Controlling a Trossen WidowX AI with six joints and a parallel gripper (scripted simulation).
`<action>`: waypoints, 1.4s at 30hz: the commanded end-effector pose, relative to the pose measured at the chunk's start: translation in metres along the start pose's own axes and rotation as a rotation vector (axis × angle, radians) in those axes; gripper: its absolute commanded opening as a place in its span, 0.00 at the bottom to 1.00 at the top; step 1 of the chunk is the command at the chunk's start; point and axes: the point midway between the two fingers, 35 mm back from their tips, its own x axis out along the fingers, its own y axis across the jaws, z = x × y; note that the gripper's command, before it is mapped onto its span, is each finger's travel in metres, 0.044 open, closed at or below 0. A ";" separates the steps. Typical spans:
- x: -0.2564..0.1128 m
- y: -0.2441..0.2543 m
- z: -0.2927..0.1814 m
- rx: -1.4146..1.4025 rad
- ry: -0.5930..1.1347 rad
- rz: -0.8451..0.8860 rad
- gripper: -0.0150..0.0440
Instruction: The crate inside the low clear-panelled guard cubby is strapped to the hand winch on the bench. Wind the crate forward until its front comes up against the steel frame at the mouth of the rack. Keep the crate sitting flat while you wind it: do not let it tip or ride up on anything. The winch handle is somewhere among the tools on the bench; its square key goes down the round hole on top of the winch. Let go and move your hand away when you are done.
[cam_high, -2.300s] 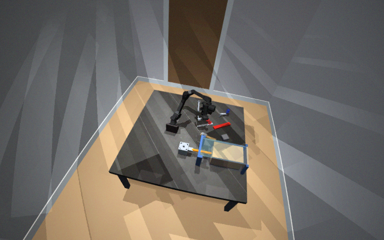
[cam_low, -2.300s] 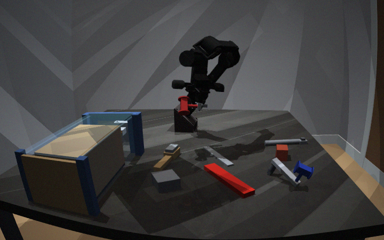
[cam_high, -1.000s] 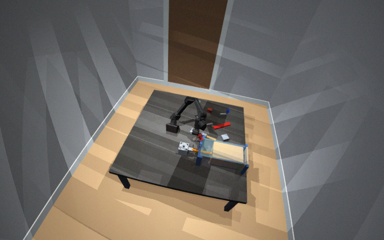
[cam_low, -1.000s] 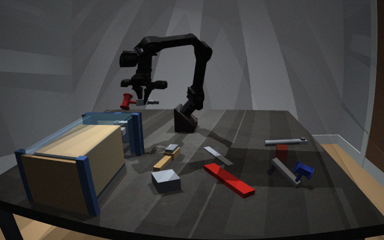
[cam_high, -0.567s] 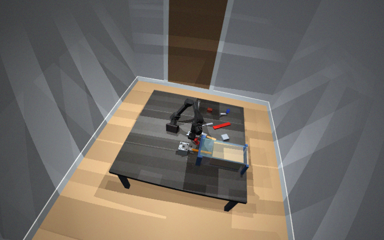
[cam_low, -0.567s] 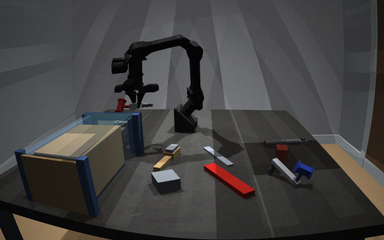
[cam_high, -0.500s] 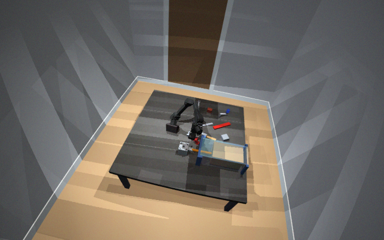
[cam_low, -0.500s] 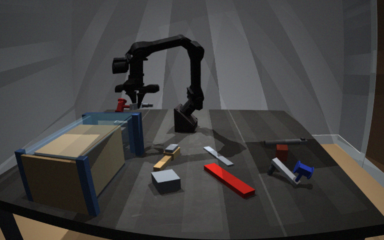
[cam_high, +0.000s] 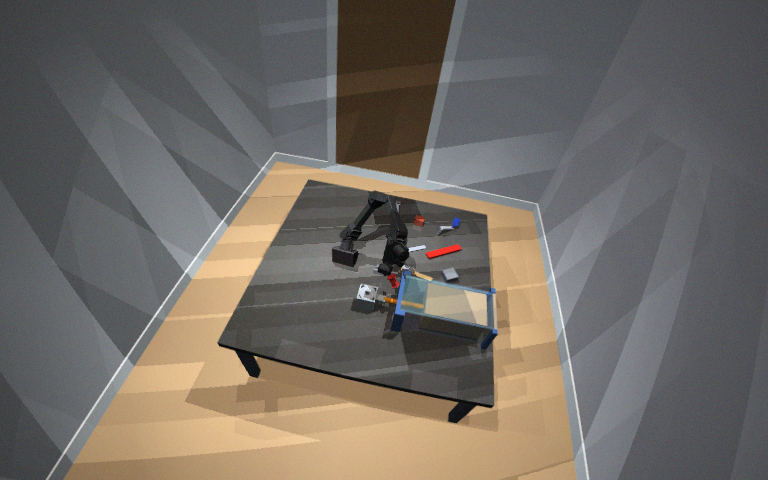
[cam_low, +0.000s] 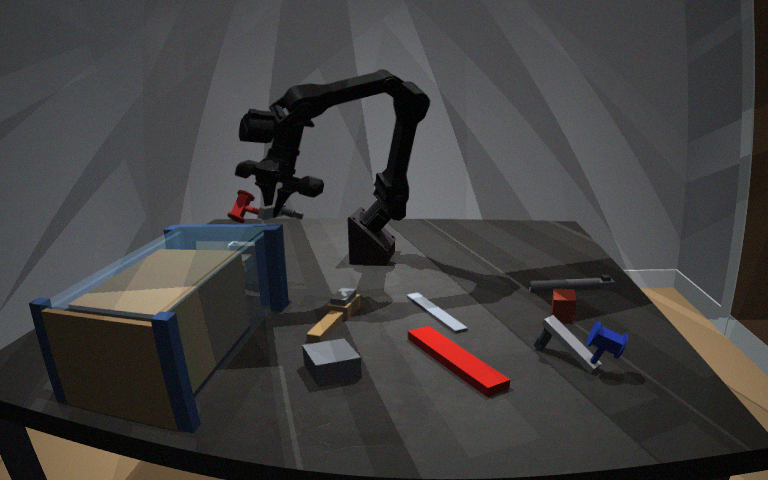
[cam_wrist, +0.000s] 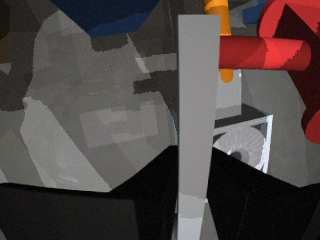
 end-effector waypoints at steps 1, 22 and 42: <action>-0.005 -0.001 0.001 0.003 -0.011 -0.066 0.25; -0.004 0.000 0.001 0.006 -0.016 -0.405 0.25; -0.003 0.000 0.001 0.008 -0.022 -0.758 0.25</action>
